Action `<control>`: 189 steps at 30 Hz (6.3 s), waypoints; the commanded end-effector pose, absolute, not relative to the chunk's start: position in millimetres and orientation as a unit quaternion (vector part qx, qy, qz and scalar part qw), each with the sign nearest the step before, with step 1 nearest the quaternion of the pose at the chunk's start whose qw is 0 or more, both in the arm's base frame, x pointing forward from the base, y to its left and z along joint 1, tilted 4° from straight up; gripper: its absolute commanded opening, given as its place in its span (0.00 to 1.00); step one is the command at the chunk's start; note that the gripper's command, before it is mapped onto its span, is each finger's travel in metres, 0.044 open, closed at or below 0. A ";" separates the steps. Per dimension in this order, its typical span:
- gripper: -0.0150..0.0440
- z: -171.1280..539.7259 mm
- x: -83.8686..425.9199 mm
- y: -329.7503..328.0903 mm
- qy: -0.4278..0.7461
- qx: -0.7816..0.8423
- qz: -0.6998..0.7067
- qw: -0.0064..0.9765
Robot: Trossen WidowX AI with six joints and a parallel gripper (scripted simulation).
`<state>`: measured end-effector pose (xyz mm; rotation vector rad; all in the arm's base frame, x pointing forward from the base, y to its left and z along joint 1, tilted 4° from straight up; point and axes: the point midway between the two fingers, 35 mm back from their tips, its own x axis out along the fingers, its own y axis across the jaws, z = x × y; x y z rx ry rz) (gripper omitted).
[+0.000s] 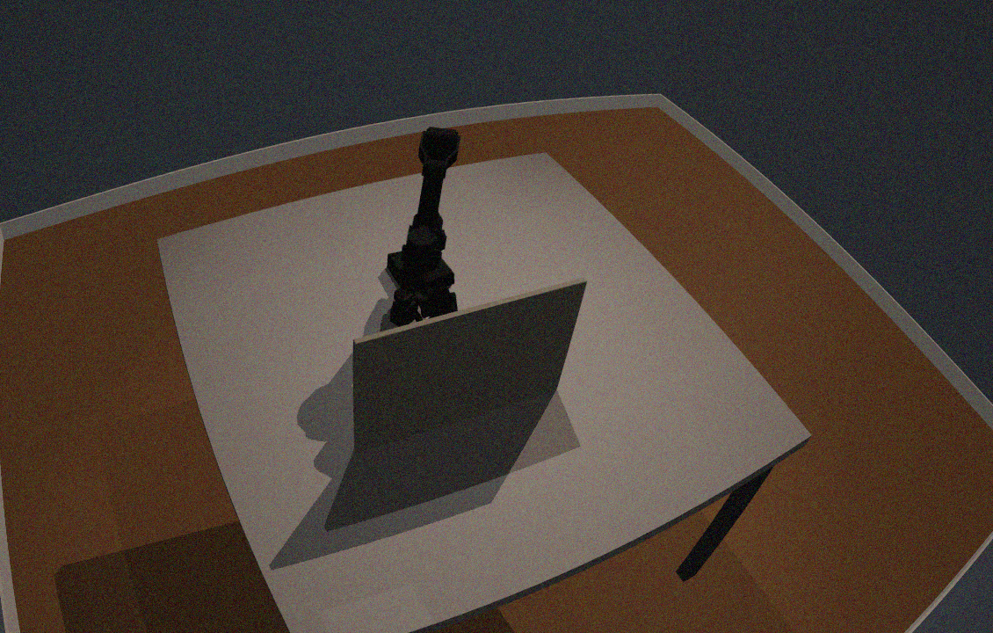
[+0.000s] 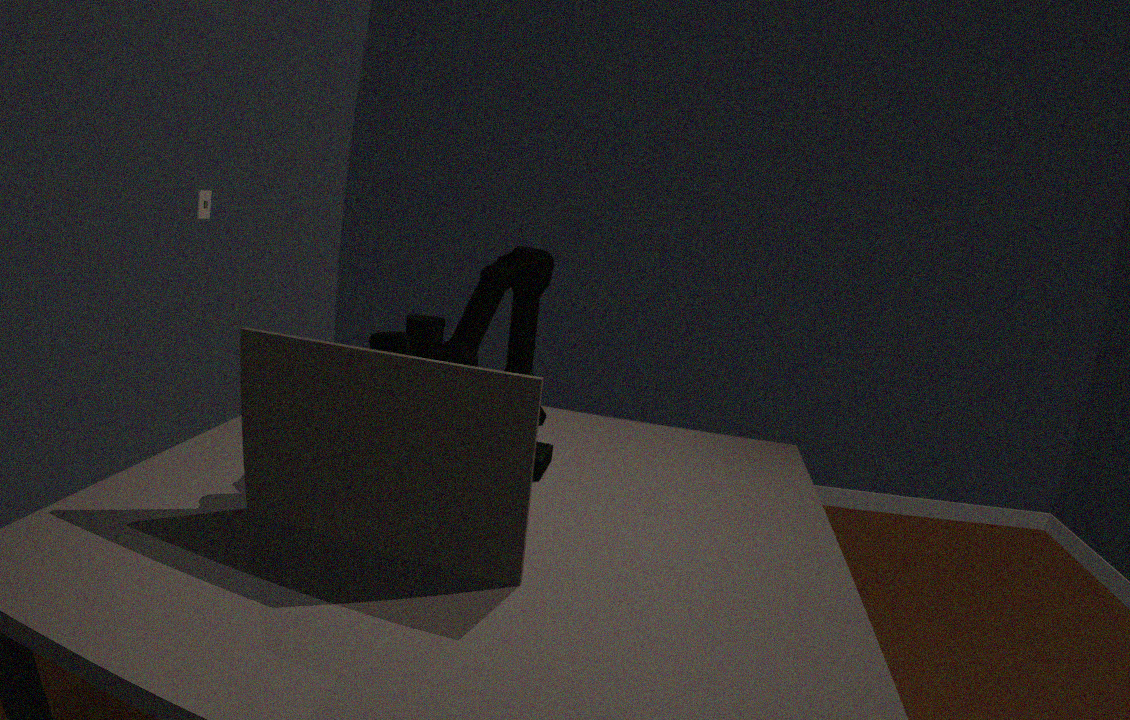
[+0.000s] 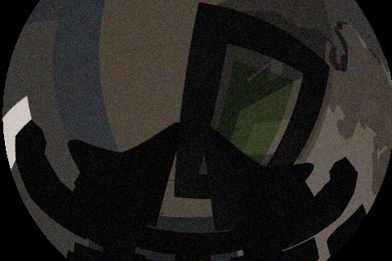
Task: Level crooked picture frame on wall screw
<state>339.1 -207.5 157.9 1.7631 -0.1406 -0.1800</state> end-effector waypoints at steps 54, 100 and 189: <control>0.25 167.9 338.8 -209.2 -0.068 0.767 -0.073 0.634; 0.25 169.6 339.1 -208.0 -0.068 0.767 -0.073 0.634; 0.25 158.4 340.4 -199.8 -0.064 0.767 -0.074 0.634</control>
